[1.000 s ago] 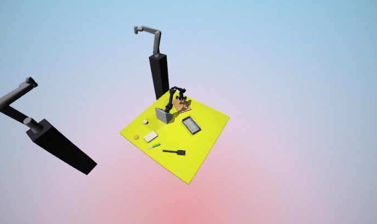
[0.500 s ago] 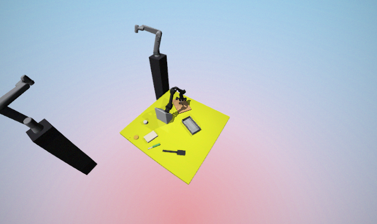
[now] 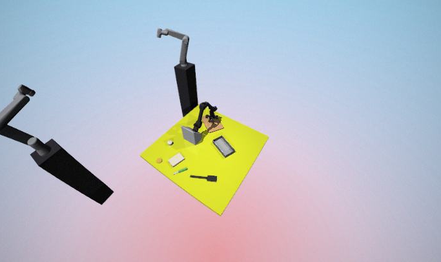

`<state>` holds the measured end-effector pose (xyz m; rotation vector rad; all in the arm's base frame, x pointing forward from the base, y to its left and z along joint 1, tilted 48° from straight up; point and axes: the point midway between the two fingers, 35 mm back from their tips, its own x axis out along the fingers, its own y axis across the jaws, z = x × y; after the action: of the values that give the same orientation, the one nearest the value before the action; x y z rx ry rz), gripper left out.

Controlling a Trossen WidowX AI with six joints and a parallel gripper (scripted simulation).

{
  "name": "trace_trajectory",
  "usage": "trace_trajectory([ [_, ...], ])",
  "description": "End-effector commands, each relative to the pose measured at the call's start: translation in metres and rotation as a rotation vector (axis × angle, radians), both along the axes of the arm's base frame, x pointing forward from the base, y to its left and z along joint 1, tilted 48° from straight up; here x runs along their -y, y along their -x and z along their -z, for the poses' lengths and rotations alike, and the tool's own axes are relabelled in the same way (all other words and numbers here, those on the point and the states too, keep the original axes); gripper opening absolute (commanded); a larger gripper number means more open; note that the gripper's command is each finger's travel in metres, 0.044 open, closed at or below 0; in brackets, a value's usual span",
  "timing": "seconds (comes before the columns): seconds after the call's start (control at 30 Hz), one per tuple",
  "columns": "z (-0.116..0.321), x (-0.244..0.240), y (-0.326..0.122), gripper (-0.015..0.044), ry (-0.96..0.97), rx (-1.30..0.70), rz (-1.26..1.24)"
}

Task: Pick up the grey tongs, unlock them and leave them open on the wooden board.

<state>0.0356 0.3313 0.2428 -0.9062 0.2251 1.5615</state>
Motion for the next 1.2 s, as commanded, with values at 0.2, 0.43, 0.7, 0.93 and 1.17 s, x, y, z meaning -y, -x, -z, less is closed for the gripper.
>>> trace_trajectory([
  [0.2, 0.000, 0.000, 0.000, 0.0007, 0.000, 0.000, 0.000],
  [0.43, 0.000, 0.000, 0.000, 0.0191, 0.000, 0.000, 0.000],
  [0.7, 0.000, 0.000, 0.000, 0.0401, 0.000, 0.000, 0.000],
  [0.93, -0.002, 0.000, 0.002, 0.0440, -0.010, -0.012, -0.001],
  [1.17, -0.003, 0.015, 0.042, 0.0440, 0.028, -0.042, 0.015],
])
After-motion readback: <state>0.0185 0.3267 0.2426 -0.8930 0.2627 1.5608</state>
